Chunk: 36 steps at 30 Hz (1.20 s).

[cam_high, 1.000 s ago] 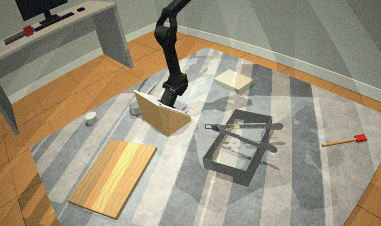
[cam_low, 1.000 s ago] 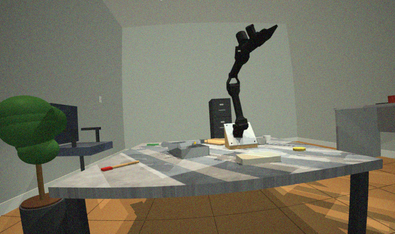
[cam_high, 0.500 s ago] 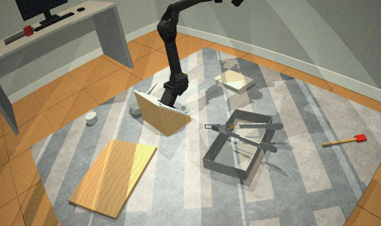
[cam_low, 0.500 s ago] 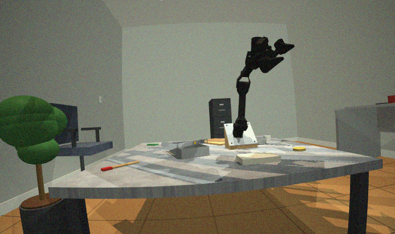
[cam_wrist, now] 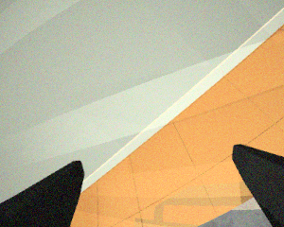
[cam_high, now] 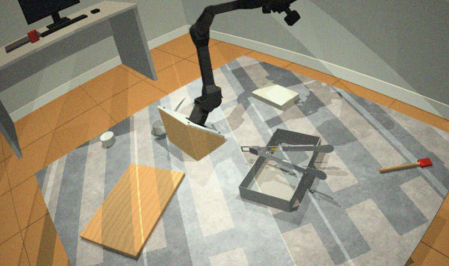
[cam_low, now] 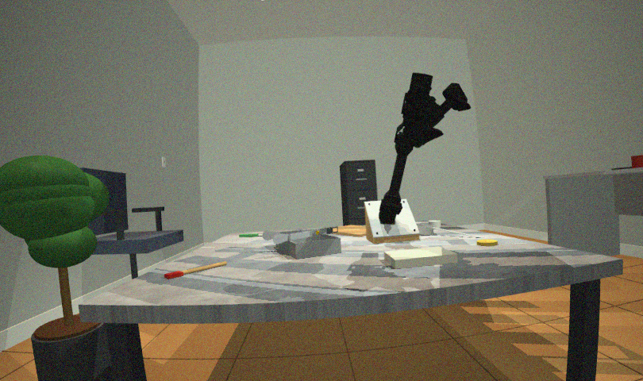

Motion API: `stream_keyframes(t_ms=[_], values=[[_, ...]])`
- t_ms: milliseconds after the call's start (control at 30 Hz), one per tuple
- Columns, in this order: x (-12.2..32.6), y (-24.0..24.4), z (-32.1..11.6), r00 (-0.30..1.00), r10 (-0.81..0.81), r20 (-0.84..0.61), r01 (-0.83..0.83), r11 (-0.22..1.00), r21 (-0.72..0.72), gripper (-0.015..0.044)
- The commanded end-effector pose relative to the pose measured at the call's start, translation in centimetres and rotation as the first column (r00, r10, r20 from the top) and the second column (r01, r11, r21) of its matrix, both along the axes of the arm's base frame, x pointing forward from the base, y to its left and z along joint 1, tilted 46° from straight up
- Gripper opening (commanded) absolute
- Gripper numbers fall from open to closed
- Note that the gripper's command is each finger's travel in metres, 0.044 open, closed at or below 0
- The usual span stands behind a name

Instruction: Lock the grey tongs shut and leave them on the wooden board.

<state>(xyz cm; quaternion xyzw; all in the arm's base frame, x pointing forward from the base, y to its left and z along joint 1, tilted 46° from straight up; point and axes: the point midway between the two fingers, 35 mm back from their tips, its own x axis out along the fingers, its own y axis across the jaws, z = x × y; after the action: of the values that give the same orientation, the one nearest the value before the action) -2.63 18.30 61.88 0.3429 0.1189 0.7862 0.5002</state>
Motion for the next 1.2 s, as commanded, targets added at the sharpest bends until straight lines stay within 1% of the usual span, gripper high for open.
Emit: stream_keyframes(t_ms=[0,100,233,300,367,433,567,667,767,900,933,1033,1167], values=[[2.9,3.9,-2.8,0.994,-0.064,-0.085,0.051,0.988,-0.146,0.044],[6.0,6.8,-5.5,0.973,-0.135,-0.186,0.079,0.957,-0.278,0.044],[10.5,9.3,-8.9,0.918,-0.25,-0.309,0.106,0.903,-0.416,0.044],[12.7,9.9,-10.3,0.893,-0.317,-0.321,0.15,0.88,-0.45,0.044],[14.3,10.5,-11.8,0.86,-0.357,-0.365,0.142,0.854,-0.501,0.044],[16.4,11.1,-13.8,0.803,-0.413,-0.429,0.12,0.818,-0.563,0.044],[21.5,11.2,-18.4,0.637,-0.551,-0.539,0.072,0.739,-0.67,0.044],[24.7,10.7,-21.9,0.48,-0.635,-0.605,0.002,0.691,-0.723,0.044],[27.9,9.6,-25.3,0.297,-0.709,-0.64,-0.062,0.655,-0.754,0.044],[31.5,7.2,-30.1,0.001,-0.764,-0.645,-0.174,0.635,-0.752,0.044],[32.2,6.6,-31.4,-0.06,-0.773,-0.632,-0.198,0.629,-0.751,0.044],[34.3,4.2,-34.9,-0.302,-0.762,-0.573,-0.277,0.645,-0.712,0.044],[36.3,0.4,-39.5,-0.604,-0.677,-0.42,-0.348,0.698,-0.626,0.044]])
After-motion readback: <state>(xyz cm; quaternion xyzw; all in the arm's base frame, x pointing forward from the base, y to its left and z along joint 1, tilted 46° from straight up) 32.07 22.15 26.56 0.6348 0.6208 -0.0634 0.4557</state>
